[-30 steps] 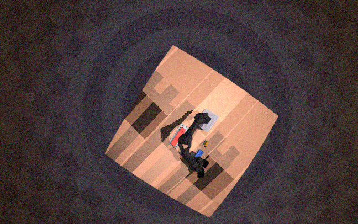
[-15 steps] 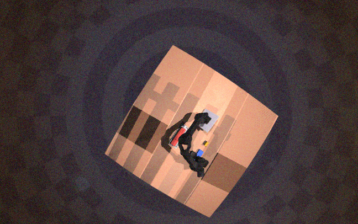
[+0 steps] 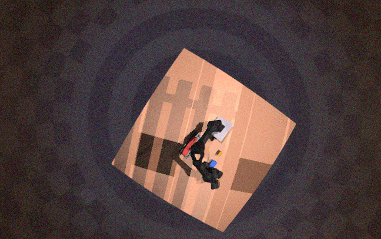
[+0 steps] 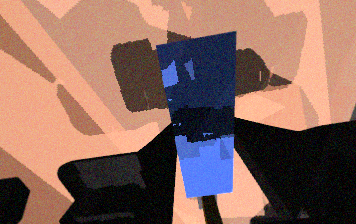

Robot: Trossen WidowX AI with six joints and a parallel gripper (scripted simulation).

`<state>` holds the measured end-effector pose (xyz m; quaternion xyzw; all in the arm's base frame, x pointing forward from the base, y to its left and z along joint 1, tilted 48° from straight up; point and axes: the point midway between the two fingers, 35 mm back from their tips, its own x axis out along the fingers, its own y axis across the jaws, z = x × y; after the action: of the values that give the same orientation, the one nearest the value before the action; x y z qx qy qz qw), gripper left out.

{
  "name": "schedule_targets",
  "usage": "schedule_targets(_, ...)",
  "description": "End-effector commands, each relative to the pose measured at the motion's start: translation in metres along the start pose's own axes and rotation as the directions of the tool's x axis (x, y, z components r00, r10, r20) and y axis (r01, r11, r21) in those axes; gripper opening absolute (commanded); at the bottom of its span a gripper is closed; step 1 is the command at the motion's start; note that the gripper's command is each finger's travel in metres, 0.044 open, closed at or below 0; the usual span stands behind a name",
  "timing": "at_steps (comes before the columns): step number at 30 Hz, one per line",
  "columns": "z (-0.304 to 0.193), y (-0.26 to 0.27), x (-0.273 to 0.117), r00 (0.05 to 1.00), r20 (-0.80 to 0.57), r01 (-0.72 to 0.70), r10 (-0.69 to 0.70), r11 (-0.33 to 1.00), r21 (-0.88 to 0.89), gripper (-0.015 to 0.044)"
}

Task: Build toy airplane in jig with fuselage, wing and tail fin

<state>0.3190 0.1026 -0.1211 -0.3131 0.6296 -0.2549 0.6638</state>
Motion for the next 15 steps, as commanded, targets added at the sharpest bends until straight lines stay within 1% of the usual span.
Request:
schedule_targets(1,0.005,0.001,-0.016,0.999,0.033,-0.014,0.014,1.000,0.009,0.0000)
schedule_targets(15,0.008,0.003,-0.060,1.000,0.010,-0.019,0.019,1.000,-0.004,0.0000)
